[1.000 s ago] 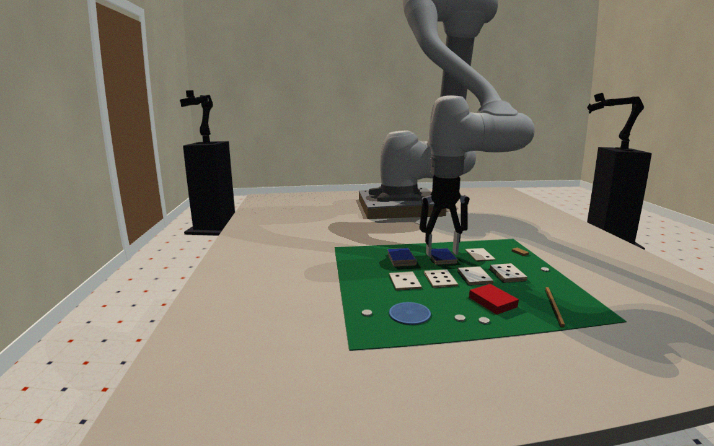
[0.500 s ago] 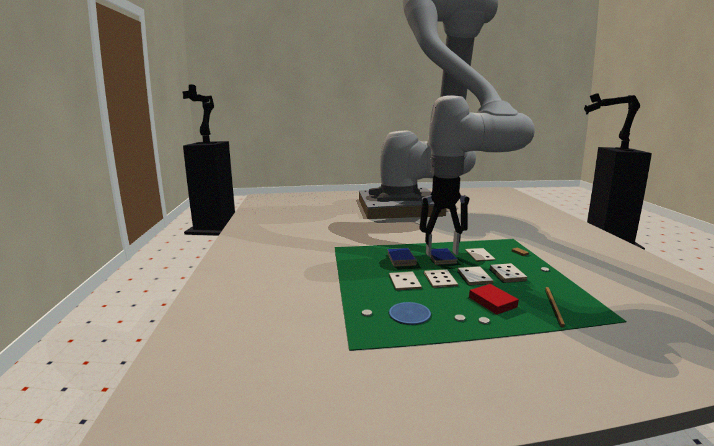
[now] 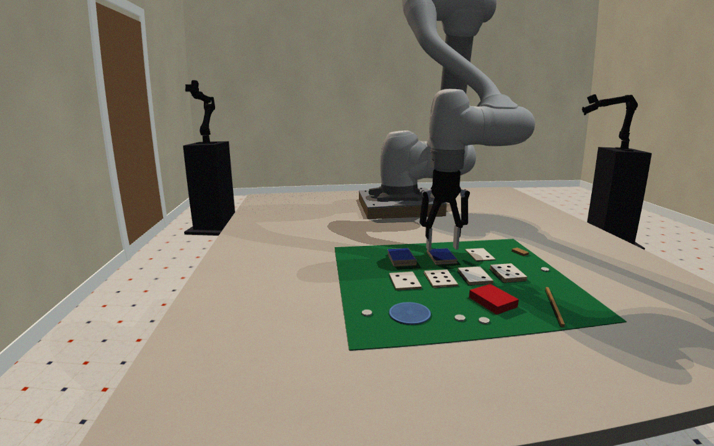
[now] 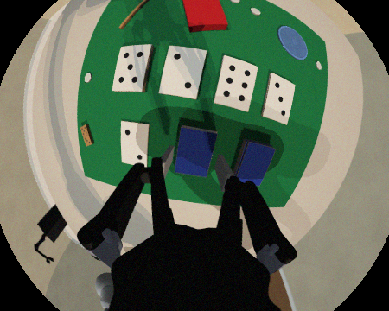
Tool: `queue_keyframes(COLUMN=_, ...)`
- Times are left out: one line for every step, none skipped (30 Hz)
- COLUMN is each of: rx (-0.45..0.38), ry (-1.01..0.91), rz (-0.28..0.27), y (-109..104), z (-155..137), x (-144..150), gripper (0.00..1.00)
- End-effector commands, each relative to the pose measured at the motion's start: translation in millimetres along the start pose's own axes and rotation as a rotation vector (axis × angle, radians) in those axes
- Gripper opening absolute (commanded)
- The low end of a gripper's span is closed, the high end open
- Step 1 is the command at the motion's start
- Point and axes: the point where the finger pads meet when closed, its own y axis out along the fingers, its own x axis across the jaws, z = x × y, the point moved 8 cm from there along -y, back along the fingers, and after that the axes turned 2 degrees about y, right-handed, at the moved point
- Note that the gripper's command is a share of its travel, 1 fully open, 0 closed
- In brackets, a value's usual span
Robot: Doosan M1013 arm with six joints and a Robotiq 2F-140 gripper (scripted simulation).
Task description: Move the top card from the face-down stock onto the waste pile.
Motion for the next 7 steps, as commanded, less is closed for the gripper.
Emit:
queue_keyframes(rx=-0.001, ry=0.0, rz=0.001, y=-21.6, z=-0.3, x=-1.6, gripper=0.5)
queue_keyframes(rx=-0.001, ry=0.0, rz=0.001, y=-26.7, z=-0.2, x=-1.6, gripper=0.5)
queue_keyframes(rx=-0.001, ry=0.0, rz=0.001, y=-26.7, z=-0.2, x=-1.6, gripper=0.5)
queue_keyframes(rx=-0.001, ry=0.0, rz=0.001, y=-26.7, z=-0.2, x=-1.6, gripper=0.5)
queue_keyframes(rx=-0.001, ry=0.0, rz=0.001, y=-26.7, z=-0.2, x=-1.6, gripper=0.5)
queue_keyframes(rx=-0.001, ry=0.0, rz=0.001, y=-26.7, z=-0.2, x=-1.6, gripper=0.5)
queue_keyframes(rx=-0.001, ry=0.0, rz=0.001, y=-26.7, z=-0.2, x=-1.6, gripper=0.5)
